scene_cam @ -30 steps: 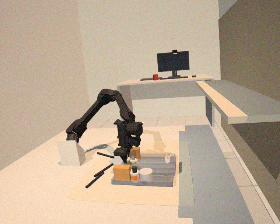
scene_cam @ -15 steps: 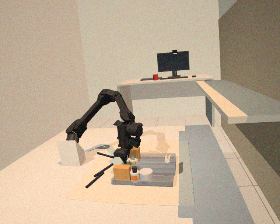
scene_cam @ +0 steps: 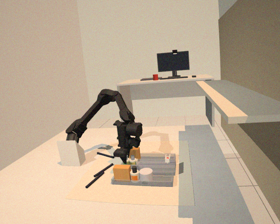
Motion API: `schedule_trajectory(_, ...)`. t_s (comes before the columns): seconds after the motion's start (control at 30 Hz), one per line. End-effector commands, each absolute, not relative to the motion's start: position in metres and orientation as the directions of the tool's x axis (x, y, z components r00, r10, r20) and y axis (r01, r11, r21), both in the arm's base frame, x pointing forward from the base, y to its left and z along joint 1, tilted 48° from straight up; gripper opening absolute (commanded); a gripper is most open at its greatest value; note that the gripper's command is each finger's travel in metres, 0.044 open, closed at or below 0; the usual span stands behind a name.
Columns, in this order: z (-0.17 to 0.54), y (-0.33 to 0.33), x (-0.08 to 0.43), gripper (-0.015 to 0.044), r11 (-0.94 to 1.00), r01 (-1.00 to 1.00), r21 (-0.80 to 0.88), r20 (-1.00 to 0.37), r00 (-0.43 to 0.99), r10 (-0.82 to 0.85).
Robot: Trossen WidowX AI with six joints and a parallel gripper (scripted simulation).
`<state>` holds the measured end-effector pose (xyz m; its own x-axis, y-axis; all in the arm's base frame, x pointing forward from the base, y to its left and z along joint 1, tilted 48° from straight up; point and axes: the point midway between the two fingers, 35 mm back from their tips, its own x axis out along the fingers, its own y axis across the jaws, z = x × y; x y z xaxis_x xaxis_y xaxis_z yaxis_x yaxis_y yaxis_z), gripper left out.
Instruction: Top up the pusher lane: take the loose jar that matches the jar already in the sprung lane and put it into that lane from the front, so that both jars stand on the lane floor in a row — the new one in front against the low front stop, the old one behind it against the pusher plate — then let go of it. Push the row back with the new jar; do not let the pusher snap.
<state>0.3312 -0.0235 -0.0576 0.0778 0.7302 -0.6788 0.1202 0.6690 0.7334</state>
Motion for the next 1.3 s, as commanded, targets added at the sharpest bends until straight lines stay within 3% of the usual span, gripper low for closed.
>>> schedule_trajectory(0.0, -0.0565, -0.0231, 0.3332, 0.0000, 0.665, 0.114, 0.738, -0.674, 0.090, 0.733)
schedule_trajectory(1.27, -0.0576, -0.0226, 0.3248, 0.0000, 0.665, 0.114, 0.738, -0.674, 0.090, 0.733)
